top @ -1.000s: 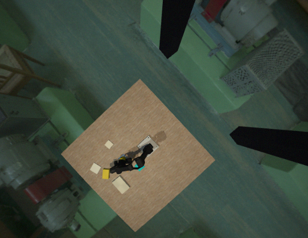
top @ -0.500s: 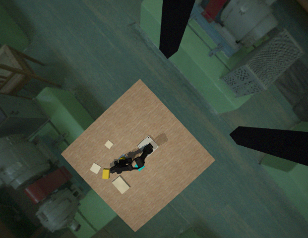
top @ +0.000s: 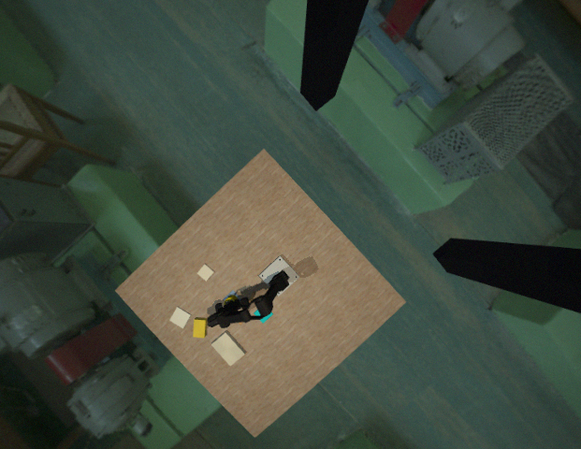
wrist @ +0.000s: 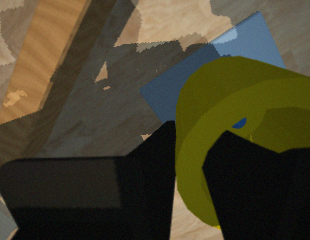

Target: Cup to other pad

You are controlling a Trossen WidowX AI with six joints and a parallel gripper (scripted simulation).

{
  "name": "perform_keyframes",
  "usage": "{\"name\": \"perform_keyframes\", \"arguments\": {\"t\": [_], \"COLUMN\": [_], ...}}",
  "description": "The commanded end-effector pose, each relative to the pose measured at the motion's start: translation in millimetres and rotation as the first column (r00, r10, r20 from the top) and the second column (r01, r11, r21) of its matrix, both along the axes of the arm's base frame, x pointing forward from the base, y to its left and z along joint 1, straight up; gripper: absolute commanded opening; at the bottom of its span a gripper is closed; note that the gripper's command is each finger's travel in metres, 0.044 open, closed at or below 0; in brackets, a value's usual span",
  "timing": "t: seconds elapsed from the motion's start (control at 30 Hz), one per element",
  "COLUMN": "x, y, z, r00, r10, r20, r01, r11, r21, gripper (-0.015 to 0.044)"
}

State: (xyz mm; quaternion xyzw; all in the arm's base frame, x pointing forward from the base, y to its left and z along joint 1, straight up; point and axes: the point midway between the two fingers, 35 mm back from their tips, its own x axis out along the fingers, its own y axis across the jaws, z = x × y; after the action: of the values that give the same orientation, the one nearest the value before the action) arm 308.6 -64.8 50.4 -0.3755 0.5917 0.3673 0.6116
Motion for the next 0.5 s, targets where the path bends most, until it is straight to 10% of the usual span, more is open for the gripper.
{"name": "perform_keyframes", "arguments": {"t": [0.0, 0.47], "x": [0.2, 0.7], "y": [0.0, 0.0], "z": [3.2, 47.9], "r00": [1.000, 1.000], "r10": [0.000, 0.002], "r20": [0.000, -0.001], "r01": [0.000, -0.002], "r11": [1.000, 1.000], "r21": [0.000, -0.004], "gripper": [0.0000, 0.0000]}}
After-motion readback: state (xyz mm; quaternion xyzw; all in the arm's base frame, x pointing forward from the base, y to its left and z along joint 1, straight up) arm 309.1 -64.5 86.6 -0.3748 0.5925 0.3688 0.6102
